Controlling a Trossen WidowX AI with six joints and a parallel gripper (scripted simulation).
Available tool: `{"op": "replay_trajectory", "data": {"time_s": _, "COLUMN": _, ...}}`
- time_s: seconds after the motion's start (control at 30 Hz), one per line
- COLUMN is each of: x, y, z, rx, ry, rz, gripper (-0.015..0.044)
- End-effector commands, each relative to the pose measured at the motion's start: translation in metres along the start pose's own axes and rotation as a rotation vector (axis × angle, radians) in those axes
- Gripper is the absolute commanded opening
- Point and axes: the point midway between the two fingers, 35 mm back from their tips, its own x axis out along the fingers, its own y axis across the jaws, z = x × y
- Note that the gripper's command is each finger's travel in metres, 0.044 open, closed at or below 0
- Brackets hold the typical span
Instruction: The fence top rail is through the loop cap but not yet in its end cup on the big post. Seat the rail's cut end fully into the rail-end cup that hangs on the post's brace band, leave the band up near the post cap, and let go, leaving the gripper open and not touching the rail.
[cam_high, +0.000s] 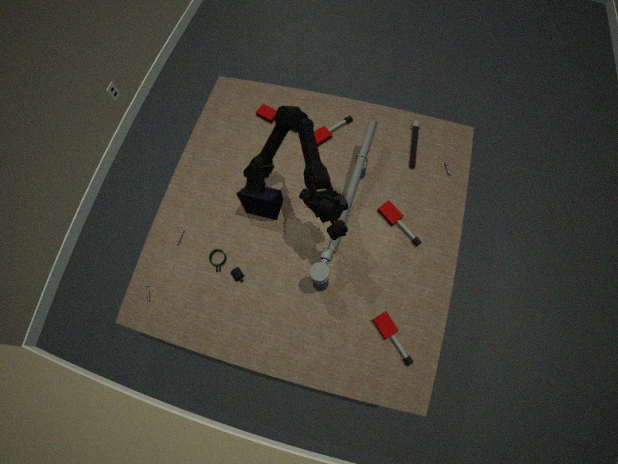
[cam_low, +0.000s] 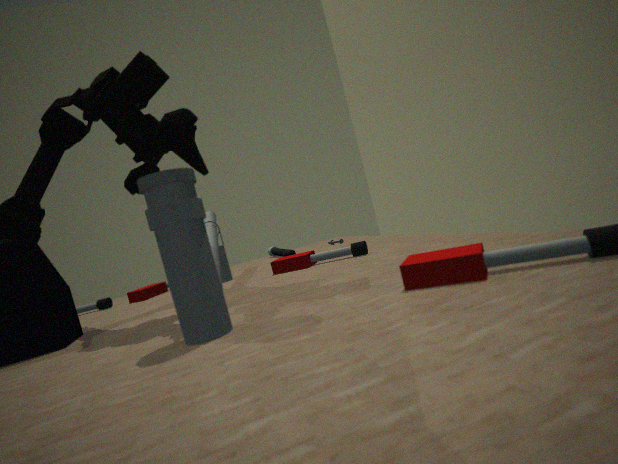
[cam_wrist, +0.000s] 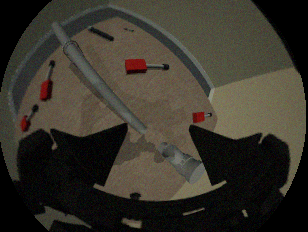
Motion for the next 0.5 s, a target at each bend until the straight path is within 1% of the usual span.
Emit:
{"op": "replay_trajectory", "data": {"time_s": 0.0, "x": -0.0402, "y": 0.0305, "z": 0.0492, "rx": 0.610, "ry": -0.015, "rz": 0.010, "gripper": 0.0440}}
{"op": "replay_trajectory", "data": {"time_s": 0.1, "x": -0.0481, "y": 0.0387, "z": 0.0576, "rx": 0.745, "ry": -0.016, "rz": 0.016, "gripper": 0.0440}}
{"op": "replay_trajectory", "data": {"time_s": 0.47, "x": -0.0485, "y": 0.0391, "z": 0.0580, "rx": 0.751, "ry": -0.016, "rz": 0.016, "gripper": 0.0440}}
